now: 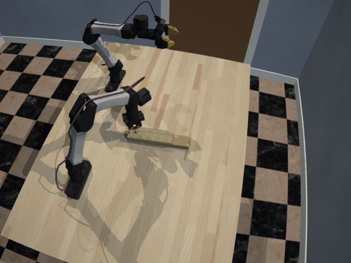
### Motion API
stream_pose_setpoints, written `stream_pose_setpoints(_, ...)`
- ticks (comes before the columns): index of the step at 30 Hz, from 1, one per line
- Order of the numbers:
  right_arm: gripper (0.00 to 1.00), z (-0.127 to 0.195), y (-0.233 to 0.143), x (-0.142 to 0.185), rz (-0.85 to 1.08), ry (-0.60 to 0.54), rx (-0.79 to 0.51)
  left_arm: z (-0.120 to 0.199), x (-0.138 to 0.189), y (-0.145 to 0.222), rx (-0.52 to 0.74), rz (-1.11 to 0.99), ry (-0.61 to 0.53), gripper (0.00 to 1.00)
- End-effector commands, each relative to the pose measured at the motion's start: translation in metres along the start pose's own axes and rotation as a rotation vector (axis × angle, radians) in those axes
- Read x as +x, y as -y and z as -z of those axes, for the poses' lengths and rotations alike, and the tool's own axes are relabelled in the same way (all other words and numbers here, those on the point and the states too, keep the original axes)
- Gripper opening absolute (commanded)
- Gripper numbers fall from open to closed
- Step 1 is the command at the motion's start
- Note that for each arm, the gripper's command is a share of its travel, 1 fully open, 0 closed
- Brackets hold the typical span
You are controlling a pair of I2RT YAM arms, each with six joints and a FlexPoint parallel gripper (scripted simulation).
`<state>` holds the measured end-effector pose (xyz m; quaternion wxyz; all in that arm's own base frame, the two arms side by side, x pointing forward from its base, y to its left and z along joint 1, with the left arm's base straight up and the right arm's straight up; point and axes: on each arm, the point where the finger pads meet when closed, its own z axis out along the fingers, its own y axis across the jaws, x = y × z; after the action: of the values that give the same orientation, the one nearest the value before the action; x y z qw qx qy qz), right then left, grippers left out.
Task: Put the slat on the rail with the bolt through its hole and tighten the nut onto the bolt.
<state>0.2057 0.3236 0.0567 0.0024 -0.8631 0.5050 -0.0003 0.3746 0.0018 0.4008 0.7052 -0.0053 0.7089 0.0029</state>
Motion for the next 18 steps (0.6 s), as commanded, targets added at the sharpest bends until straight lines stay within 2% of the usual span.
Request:
stream_pose_setpoints(1, 0.14, -0.009, 0.001, 0.001, -0.006, 0.001, 0.001, 0.000, -0.006, 0.002, 0.012, -0.003, 0.018, 1.00)
stream_pose_setpoints(18, 0.14, -0.019, 0.001, 0.001, -0.006, 0.001, 0.000, 0.000, -0.006, 0.002, 0.012, -0.003, 0.018, 1.00)
